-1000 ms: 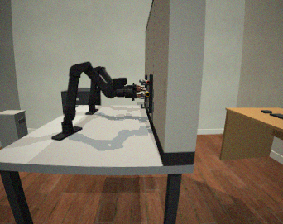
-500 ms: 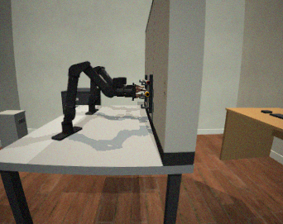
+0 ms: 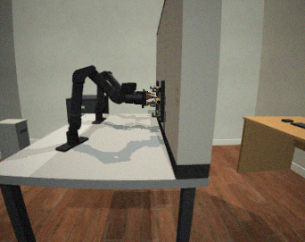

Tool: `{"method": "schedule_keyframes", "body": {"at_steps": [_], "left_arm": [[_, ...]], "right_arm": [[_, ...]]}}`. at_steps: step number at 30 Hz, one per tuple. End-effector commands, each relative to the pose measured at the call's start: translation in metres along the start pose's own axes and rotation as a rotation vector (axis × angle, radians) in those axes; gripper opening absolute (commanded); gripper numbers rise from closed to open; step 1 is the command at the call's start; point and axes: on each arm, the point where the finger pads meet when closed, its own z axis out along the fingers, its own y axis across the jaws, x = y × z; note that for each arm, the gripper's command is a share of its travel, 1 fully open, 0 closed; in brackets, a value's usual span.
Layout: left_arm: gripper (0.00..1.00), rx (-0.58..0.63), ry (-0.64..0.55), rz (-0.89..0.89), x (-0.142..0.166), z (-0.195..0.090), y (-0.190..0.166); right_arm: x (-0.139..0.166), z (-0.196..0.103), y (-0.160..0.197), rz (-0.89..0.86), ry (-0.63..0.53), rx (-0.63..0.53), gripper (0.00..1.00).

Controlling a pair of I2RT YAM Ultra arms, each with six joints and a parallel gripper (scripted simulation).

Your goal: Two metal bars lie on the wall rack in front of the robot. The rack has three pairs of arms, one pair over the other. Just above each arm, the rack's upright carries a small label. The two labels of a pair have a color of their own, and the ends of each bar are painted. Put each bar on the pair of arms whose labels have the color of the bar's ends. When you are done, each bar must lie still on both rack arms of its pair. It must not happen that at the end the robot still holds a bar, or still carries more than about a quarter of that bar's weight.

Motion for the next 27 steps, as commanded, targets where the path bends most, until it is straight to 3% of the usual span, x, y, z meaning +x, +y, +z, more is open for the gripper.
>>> {"method": "schedule_keyframes", "body": {"at_steps": [1, 27], "left_arm": [[0.00, -0.041, 0.014, -0.003, 0.004, 0.000, 0.029], [0.00, -0.042, 0.014, -0.003, 0.004, -0.001, 0.051]], "right_arm": [[0.000, -0.001, -0.029, 0.007, 0.007, 0.036, 0.00], [0.000, -0.002, -0.051, 0.007, 0.007, 0.036, 0.00]]}}
